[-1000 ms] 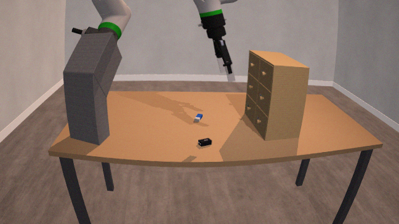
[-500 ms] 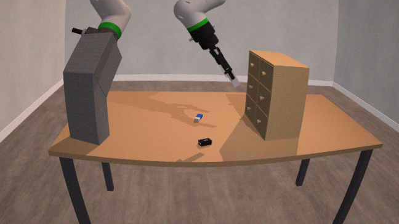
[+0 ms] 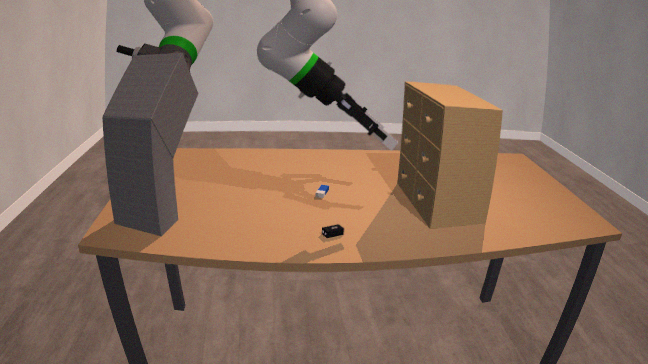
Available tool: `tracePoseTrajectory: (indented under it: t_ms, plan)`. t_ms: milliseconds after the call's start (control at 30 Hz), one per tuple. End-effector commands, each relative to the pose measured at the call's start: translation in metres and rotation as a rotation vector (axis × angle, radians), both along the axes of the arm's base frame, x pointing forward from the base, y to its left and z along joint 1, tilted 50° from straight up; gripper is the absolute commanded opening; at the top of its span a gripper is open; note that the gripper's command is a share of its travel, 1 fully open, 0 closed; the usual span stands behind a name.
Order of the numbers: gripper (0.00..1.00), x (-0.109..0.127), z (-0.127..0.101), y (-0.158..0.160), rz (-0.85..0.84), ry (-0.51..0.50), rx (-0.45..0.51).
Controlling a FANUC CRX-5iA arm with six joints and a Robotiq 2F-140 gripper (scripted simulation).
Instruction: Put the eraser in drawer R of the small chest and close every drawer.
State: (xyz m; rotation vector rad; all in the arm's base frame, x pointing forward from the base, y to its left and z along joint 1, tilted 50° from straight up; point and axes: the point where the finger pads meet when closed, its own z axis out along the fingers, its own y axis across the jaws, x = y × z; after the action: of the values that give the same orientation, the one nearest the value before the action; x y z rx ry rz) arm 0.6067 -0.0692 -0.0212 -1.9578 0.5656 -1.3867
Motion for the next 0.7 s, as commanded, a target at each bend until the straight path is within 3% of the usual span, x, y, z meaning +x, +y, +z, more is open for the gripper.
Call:
tracePoseTrajectory:
  t_ms: [0, 200, 667]
  plan:
    - [1.0, 0.014, -0.003, 0.013, -0.133, -0.168, 0.012]
    - [1.0, 0.027, -0.007, 0.018, -0.247, -0.275, 0.018]
    - [1.0, 0.044, -0.013, 0.025, -0.405, -0.422, 0.028]
